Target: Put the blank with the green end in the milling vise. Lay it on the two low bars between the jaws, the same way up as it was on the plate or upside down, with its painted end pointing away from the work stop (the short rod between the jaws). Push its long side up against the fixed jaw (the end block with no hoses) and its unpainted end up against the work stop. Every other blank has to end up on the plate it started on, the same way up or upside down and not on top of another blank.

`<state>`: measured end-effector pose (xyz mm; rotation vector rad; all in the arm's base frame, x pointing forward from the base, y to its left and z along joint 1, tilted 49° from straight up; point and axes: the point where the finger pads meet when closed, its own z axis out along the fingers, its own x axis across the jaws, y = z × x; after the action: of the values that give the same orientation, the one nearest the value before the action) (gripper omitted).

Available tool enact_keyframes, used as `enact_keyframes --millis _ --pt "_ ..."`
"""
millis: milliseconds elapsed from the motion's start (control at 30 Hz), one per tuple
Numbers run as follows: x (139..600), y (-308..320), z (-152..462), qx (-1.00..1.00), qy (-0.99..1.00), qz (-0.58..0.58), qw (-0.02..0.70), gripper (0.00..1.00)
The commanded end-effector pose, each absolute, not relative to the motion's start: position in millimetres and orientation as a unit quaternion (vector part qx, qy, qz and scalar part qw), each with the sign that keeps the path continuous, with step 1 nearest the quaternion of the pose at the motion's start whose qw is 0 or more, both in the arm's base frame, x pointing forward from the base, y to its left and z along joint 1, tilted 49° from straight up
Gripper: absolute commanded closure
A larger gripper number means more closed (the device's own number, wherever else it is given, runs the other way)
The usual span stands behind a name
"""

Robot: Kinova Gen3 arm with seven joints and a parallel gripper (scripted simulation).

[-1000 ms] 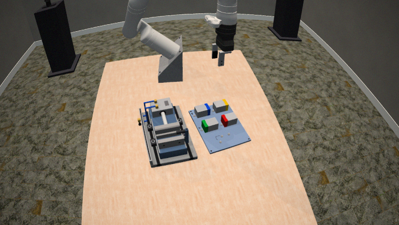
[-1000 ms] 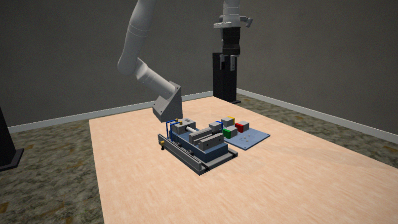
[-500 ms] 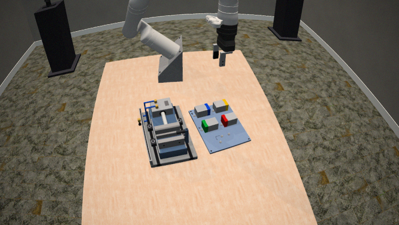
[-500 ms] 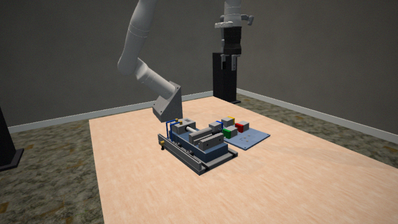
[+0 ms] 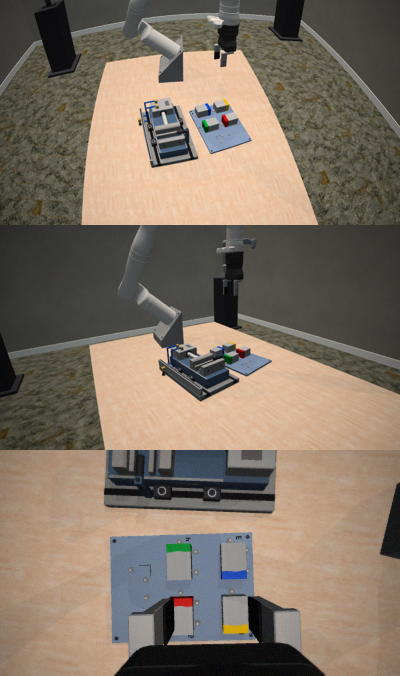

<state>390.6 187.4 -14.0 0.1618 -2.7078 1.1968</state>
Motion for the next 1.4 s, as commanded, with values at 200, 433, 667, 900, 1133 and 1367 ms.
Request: enact_keyframes --millis 200,433,667,900,1133,1367 --pt "391.9 188.5 -14.5 0.054 -0.910 0.402 0.088 0.00" --pt "392.5 188.7 -14.5 0.055 -0.910 0.402 0.088 0.00" --pt "393.0 188.8 -14.8 0.054 -0.910 0.402 0.088 0.00" --pt "393.6 189.0 -14.7 0.055 -0.910 0.402 0.088 0.00" --pt "394.5 189.2 -14.8 0.055 -0.910 0.402 0.088 0.00" --pt "393.7 192.1 -17.5 0.055 -0.910 0.401 0.088 0.00"
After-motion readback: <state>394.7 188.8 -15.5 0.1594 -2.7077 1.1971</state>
